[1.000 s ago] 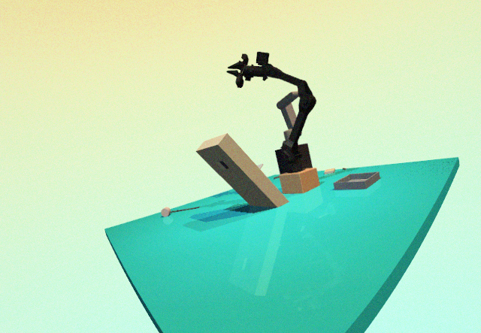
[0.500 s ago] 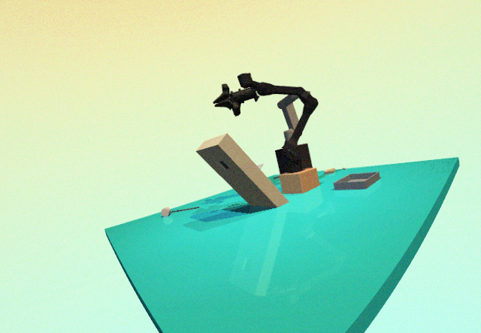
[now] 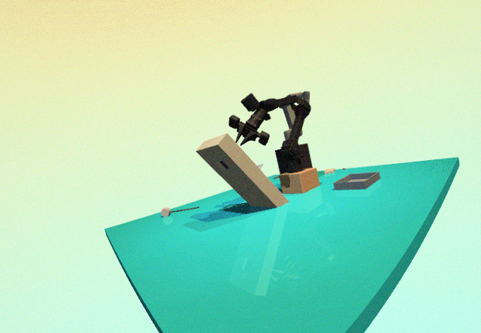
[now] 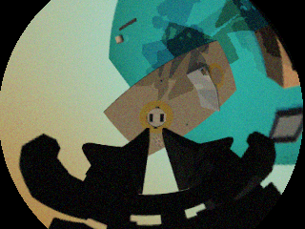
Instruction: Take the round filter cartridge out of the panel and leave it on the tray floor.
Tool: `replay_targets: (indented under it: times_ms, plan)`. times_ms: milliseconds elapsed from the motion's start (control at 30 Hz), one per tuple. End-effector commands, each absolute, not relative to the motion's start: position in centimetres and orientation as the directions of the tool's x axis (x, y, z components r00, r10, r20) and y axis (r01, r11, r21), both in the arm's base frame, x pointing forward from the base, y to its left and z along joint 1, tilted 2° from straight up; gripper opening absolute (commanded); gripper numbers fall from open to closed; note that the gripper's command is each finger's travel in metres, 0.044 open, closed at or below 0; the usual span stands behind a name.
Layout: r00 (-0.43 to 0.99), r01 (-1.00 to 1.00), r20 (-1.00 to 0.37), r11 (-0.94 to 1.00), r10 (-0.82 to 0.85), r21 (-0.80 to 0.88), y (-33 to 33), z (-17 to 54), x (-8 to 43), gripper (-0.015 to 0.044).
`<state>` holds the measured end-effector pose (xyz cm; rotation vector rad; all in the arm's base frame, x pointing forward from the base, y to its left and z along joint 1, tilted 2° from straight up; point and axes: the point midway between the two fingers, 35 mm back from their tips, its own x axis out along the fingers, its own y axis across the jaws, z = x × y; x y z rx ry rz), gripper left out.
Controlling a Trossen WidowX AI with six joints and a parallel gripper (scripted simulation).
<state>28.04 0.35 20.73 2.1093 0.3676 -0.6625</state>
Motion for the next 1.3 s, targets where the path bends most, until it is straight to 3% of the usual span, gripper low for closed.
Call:
replay_targets:
  times_ms: [0,1267]
  plan:
    - [0.807,0.495,-0.59,-0.57,0.022,0.655,0.9,20.1,27.8,0.0094]
    - [0.809,0.493,-0.587,-0.57,0.022,0.657,1.0,16.9,32.2,0.0094]
